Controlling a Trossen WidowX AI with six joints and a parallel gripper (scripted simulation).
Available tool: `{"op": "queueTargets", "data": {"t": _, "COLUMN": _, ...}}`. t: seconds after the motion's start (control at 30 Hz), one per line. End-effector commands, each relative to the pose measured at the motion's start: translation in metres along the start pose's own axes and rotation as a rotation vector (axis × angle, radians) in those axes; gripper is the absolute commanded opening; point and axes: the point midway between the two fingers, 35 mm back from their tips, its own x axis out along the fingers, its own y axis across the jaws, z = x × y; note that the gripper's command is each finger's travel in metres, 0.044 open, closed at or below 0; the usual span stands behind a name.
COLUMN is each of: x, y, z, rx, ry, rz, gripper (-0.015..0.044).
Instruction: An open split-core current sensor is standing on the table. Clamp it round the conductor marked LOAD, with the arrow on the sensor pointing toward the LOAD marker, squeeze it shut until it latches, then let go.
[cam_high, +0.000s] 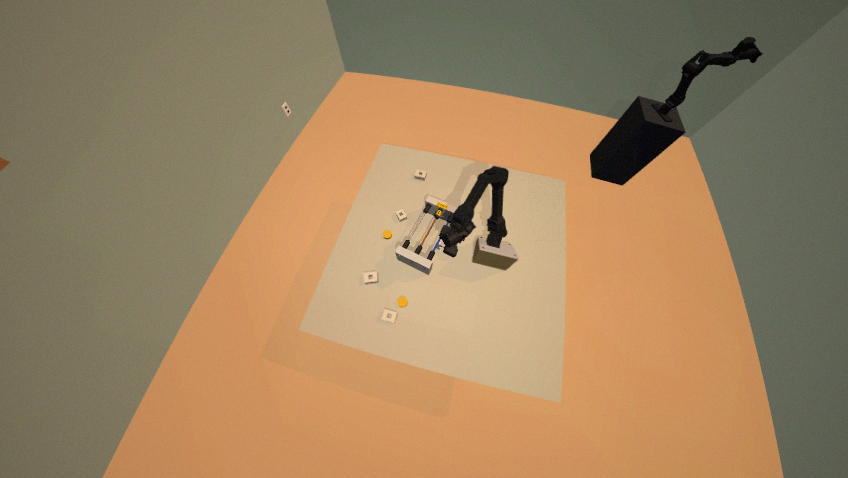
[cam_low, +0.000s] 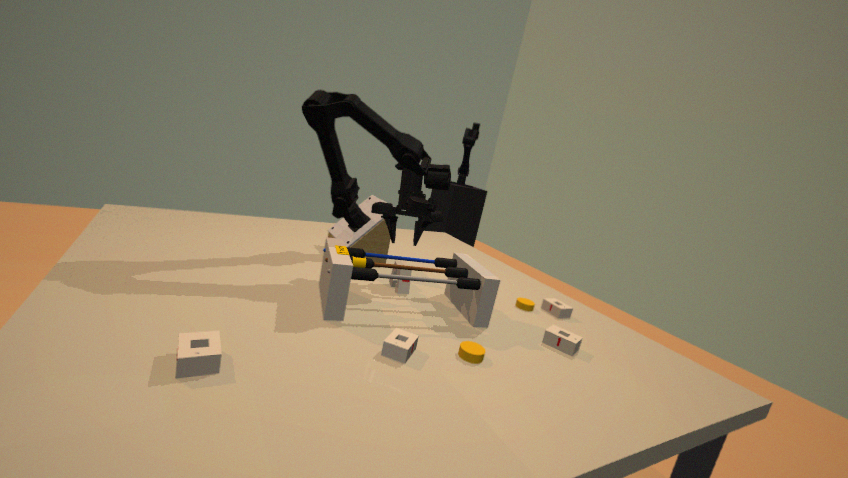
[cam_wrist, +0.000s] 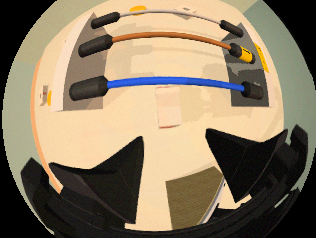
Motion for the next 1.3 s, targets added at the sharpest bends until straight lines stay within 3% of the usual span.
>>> {"op": "queueTargets", "data": {"t": 0.0, "x": 0.001, "y": 0.004, "z": -0.002, "rx": 0.011, "ry": 0.002, "rz": 0.011, "gripper": 0.0292}}
{"op": "queueTargets", "data": {"t": 1.27, "x": 0.060, "y": 0.004, "z": -0.002, "rx": 0.012, "ry": 0.001, "rz": 0.009, "gripper": 0.0292}}
